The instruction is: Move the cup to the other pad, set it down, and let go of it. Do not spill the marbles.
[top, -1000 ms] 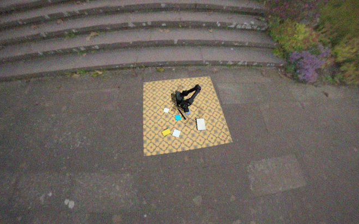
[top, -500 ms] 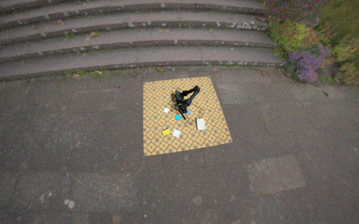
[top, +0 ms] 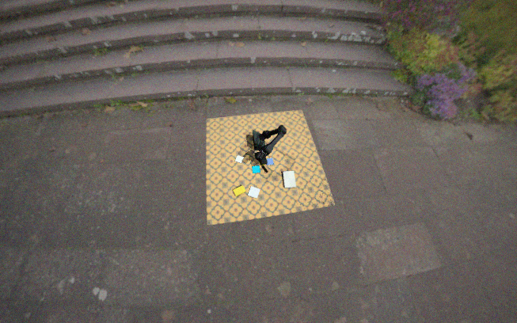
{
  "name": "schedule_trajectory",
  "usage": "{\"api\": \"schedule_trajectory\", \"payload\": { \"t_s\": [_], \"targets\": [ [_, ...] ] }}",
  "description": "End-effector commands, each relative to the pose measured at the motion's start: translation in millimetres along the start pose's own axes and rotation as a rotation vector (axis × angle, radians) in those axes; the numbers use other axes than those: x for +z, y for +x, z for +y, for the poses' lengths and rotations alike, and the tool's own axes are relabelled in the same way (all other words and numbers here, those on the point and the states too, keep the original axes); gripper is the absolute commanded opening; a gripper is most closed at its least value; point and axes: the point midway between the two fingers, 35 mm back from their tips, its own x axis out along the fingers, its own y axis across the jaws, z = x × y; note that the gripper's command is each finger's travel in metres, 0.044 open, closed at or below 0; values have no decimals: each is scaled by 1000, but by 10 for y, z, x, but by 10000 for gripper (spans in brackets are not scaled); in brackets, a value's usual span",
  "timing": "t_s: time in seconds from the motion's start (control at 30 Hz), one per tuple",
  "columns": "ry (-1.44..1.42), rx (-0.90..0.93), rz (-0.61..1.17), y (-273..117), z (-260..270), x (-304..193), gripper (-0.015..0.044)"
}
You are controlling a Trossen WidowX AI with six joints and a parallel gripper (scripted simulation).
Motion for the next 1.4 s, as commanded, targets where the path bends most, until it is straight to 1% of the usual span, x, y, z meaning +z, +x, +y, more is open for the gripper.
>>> {"api": "schedule_trajectory", "payload": {
  "t_s": [0.0, 1.17, 1.37],
  "targets": [
    [-7, 6, -9, -27, 50, 94, 0],
    [-9, 8, -13, -88, 322, 705, 0],
    [-9, 8, -13, -59, 328, 718, 0]
  ]
}}
